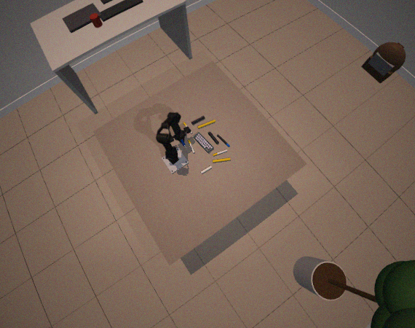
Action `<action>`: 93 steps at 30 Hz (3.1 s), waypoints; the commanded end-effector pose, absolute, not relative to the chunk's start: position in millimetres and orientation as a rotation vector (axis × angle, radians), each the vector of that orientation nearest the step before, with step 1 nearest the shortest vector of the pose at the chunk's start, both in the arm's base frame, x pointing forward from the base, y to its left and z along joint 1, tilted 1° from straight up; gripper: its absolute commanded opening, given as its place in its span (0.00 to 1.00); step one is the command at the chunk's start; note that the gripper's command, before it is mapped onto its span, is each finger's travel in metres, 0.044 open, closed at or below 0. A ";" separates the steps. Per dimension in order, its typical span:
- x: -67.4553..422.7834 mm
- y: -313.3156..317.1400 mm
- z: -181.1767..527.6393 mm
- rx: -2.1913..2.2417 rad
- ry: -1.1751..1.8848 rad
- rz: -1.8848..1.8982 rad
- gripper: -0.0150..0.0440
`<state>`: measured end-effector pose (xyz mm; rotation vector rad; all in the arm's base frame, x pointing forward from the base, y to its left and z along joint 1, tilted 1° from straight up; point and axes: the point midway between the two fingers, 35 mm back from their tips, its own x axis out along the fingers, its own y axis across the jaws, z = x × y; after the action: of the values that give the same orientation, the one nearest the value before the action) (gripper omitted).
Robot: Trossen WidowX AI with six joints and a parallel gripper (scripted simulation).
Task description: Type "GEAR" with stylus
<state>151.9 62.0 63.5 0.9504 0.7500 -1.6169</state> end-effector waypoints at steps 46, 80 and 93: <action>189.0 39.1 81.2 -0.084 1.245 -0.789 0.25; 218.4 20.1 98.1 -1.117 1.388 -0.136 0.25; 228.1 13.0 106.5 -1.521 1.409 0.099 0.25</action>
<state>225.1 15.3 103.5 -1.4042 1.4082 0.0372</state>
